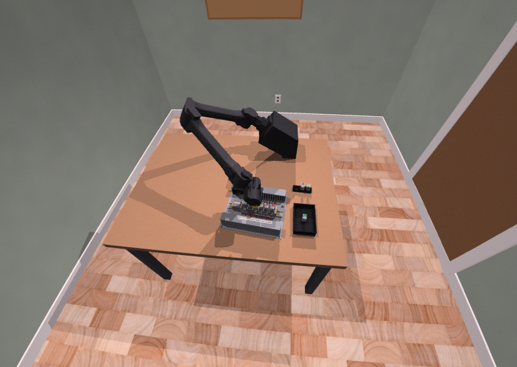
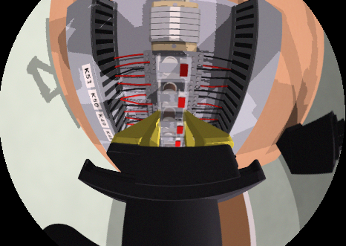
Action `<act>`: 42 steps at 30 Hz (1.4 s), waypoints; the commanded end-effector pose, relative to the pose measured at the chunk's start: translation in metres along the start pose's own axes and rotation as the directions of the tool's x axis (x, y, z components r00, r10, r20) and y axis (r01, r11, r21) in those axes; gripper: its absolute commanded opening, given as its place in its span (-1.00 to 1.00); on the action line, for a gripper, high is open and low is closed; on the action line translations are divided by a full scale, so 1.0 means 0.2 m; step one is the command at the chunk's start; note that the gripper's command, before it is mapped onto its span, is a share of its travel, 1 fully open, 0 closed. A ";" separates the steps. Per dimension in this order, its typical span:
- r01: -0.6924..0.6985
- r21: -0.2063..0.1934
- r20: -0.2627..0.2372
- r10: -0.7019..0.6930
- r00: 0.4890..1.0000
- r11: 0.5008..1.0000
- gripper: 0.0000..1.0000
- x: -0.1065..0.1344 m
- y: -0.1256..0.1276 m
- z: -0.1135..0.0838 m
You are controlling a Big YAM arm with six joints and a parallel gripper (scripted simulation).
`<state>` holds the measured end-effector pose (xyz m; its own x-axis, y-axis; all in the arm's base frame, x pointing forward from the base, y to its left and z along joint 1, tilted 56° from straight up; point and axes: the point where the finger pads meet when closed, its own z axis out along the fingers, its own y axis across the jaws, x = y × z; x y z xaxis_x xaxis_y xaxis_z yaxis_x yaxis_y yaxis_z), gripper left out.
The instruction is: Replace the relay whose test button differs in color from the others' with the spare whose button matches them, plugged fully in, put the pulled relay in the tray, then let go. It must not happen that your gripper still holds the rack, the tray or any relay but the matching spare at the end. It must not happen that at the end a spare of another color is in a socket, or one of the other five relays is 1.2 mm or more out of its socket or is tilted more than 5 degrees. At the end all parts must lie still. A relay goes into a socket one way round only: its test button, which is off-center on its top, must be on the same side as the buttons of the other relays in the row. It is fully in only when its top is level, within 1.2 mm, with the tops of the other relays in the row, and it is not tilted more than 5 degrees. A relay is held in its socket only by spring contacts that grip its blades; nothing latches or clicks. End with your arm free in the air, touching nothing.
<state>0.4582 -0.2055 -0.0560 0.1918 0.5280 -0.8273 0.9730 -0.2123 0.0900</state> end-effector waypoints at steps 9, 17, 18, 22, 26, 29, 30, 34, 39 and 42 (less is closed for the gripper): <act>-0.025 0.016 0.000 0.025 1.000 1.000 -1.00 -0.02 0.02 0.09; -0.025 0.016 0.000 0.025 1.000 1.000 -1.00 -0.02 0.02 0.09; -0.025 0.017 0.000 0.025 1.000 1.000 -1.00 -0.02 0.02 0.09; -0.023 0.018 0.000 0.023 1.000 1.000 -1.00 -0.02 0.01 0.10; -0.023 0.018 0.000 0.023 1.000 1.000 -1.00 -0.02 0.01 0.11; -0.025 0.016 -0.001 0.025 1.000 1.000 -1.00 -0.02 0.02 0.11; -0.026 0.016 -0.001 0.026 1.000 1.000 -1.00 -0.02 0.02 0.11; -0.028 0.015 -0.001 0.028 1.000 1.000 -1.00 -0.02 0.03 0.11; -0.029 0.014 -0.002 0.029 1.000 0.999 -1.00 -0.02 0.03 0.11; -0.029 0.014 -0.002 0.029 1.000 0.999 -1.00 -0.02 0.03 0.11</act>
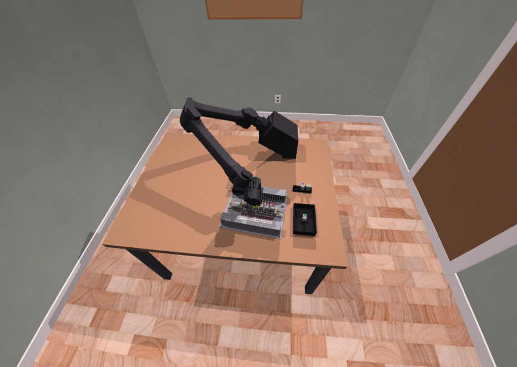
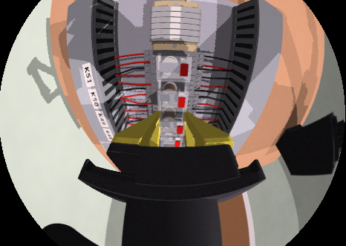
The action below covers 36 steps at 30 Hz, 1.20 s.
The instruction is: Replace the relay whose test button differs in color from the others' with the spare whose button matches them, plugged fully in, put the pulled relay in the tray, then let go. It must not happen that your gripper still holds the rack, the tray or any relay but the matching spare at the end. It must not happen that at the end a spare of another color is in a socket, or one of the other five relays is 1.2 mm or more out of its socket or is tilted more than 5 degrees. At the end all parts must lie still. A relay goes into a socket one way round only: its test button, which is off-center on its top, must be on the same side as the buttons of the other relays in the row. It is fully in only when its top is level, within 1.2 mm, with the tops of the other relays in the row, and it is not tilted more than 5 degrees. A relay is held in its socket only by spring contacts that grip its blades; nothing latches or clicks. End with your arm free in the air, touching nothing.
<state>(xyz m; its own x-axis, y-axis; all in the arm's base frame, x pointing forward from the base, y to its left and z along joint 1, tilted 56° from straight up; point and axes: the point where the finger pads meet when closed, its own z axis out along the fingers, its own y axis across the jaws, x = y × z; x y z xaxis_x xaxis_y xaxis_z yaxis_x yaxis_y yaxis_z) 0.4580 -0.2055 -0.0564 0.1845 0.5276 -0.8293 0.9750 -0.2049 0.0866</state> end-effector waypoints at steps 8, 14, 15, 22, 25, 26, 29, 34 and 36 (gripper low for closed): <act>-0.037 0.018 -0.004 0.037 0.999 0.999 -1.00 -0.02 0.03 0.11; -0.036 0.018 -0.004 0.036 0.999 0.999 -1.00 -0.02 0.03 0.11; -0.036 0.019 -0.004 0.036 0.999 0.999 -1.00 -0.02 0.03 0.12; -0.036 0.019 -0.004 0.036 0.999 0.999 -1.00 -0.02 0.03 0.13; -0.037 0.018 -0.004 0.037 0.999 0.999 -1.00 -0.02 0.03 0.13; -0.037 0.017 -0.004 0.038 0.999 0.999 -1.00 -0.02 0.03 0.13; -0.039 0.017 -0.004 0.039 0.999 0.999 -1.00 -0.03 0.04 0.13; -0.040 0.016 -0.004 0.040 0.999 0.999 -1.00 -0.03 0.04 0.13; -0.040 0.016 -0.004 0.040 0.999 0.999 -1.00 -0.03 0.04 0.13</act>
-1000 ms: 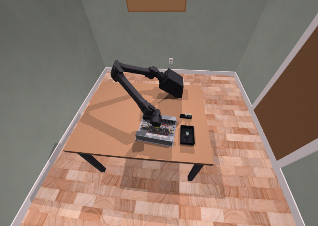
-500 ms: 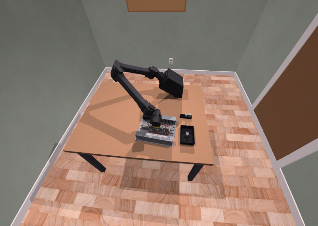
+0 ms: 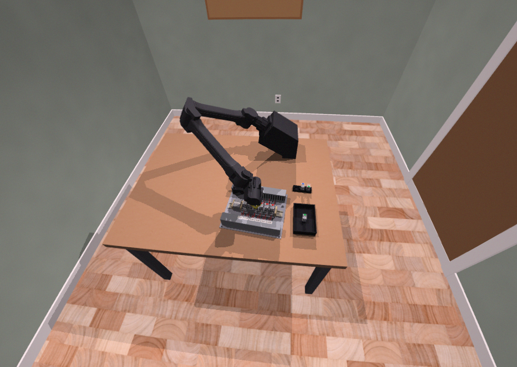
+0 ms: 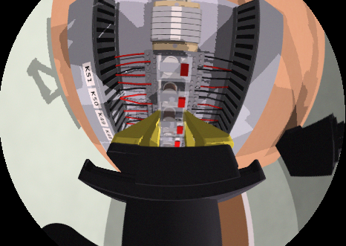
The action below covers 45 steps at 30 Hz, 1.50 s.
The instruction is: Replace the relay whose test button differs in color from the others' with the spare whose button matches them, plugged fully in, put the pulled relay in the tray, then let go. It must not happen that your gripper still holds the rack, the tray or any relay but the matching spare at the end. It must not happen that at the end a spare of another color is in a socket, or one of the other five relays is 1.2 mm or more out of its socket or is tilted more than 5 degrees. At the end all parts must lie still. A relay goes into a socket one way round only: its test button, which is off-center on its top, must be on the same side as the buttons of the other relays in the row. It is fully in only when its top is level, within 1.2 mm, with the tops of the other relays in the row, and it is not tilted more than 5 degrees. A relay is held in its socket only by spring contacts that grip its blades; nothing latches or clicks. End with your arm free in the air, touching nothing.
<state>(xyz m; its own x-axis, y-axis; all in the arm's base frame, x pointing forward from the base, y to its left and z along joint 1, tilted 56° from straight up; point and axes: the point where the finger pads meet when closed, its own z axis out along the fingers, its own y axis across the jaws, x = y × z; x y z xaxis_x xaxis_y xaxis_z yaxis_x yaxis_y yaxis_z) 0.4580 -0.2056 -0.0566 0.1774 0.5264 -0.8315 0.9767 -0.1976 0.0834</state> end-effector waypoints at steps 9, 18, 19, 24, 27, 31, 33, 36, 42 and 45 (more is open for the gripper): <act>-0.047 0.020 -0.007 0.047 0.999 0.999 -1.00 -0.03 0.04 0.13; -0.046 0.021 -0.007 0.047 0.999 0.999 -1.00 -0.03 0.04 0.14; -0.046 0.021 -0.007 0.046 0.999 0.999 -1.00 -0.03 0.04 0.14; -0.046 0.021 -0.007 0.046 0.999 0.999 -1.00 -0.03 0.04 0.15; -0.047 0.020 -0.007 0.047 0.999 0.999 -1.00 -0.03 0.04 0.16; -0.047 0.020 -0.007 0.047 0.999 0.999 -1.00 -0.03 0.04 0.16; -0.047 0.020 -0.007 0.047 0.999 0.999 -1.00 -0.03 0.04 0.16; -0.047 0.020 -0.007 0.047 0.999 0.999 -1.00 -0.03 0.04 0.16; -0.047 0.020 -0.007 0.048 0.999 0.999 -1.00 -0.03 0.04 0.16; -0.047 0.020 -0.007 0.048 0.999 0.999 -1.00 -0.03 0.04 0.16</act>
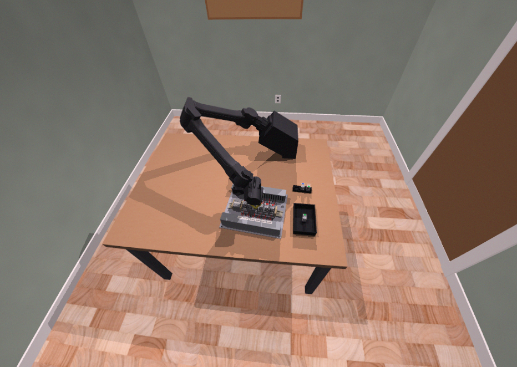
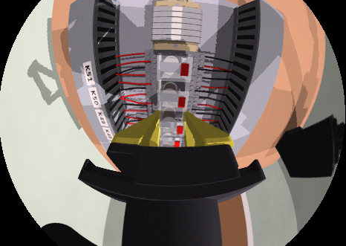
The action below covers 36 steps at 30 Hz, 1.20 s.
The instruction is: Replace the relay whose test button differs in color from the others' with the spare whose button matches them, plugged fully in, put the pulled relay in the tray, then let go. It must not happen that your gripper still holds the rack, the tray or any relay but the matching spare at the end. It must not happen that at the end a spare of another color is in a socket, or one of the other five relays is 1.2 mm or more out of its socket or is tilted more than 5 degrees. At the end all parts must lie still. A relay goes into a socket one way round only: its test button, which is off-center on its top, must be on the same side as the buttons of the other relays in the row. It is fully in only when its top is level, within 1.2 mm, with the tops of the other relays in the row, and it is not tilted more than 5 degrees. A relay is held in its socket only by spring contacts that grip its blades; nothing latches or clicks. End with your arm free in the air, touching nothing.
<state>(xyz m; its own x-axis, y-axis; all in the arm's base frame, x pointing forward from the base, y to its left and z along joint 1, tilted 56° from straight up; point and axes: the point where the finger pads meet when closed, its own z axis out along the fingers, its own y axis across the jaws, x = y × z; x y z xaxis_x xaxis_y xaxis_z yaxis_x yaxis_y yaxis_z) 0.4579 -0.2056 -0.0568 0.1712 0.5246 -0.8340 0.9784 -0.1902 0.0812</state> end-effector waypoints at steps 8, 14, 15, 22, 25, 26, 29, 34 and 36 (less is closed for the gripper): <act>-0.053 0.025 -0.010 0.054 0.999 0.998 -1.00 -0.03 0.04 0.16; -0.053 0.025 -0.010 0.053 0.999 0.998 -1.00 -0.03 0.04 0.17; -0.053 0.025 -0.010 0.053 0.999 0.998 -1.00 -0.03 0.04 0.17; -0.053 0.025 -0.010 0.053 0.999 0.998 -1.00 -0.03 0.04 0.18; -0.053 0.025 -0.010 0.053 0.999 0.998 -1.00 -0.03 0.04 0.18; -0.053 0.025 -0.010 0.053 0.999 0.998 -1.00 -0.03 0.04 0.18; -0.053 0.025 -0.010 0.053 0.999 0.998 -1.00 -0.03 0.04 0.18; -0.053 0.025 -0.010 0.053 0.999 0.998 -1.00 -0.03 0.04 0.18; -0.053 0.025 -0.010 0.053 0.999 0.998 -1.00 -0.03 0.04 0.18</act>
<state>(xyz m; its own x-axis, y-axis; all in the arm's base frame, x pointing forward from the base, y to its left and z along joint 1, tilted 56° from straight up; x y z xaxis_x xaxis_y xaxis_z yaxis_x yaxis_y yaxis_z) 0.4572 -0.2089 -0.0591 0.1769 0.5257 -0.8321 0.9777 -0.1913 0.0870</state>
